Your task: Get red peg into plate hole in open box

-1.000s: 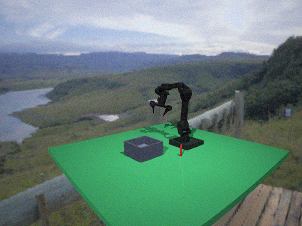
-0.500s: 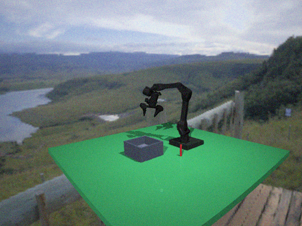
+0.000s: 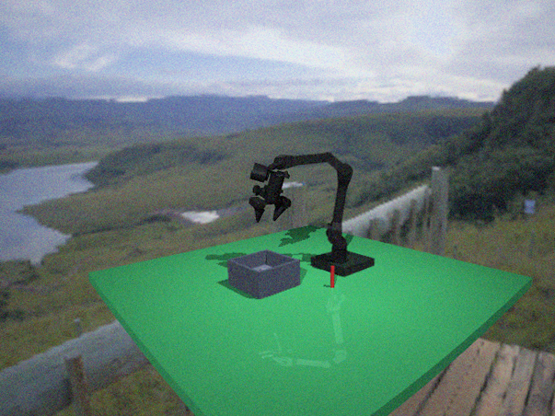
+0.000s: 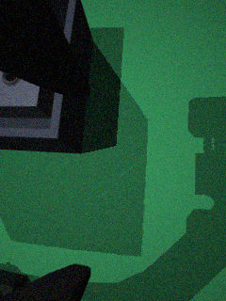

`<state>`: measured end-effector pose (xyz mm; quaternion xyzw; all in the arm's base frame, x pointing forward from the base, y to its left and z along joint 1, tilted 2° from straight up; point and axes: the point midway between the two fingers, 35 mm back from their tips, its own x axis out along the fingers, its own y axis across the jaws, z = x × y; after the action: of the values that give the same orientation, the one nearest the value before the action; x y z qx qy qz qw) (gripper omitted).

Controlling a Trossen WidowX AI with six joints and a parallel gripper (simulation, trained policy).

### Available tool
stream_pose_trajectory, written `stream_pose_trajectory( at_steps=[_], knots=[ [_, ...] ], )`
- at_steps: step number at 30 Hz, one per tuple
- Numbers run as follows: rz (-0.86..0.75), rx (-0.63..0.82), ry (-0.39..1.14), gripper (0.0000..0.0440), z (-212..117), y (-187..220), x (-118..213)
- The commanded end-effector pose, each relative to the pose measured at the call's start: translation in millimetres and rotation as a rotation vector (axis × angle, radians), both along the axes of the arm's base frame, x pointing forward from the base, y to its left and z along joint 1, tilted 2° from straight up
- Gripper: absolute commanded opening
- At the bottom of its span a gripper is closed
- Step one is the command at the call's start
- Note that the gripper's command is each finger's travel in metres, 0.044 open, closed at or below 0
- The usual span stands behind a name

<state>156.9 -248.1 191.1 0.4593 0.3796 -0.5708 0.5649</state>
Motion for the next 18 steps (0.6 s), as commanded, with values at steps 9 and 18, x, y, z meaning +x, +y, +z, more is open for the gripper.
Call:
stream_pose_trajectory(
  at_steps=[9, 18],
  knots=[
    [0.263, 0.024, 0.054, 0.044, -4.6, 76.8, 59.3],
    [0.443, 0.057, 0.107, 0.044, -11.9, 144.7, 83.8]
  ],
)
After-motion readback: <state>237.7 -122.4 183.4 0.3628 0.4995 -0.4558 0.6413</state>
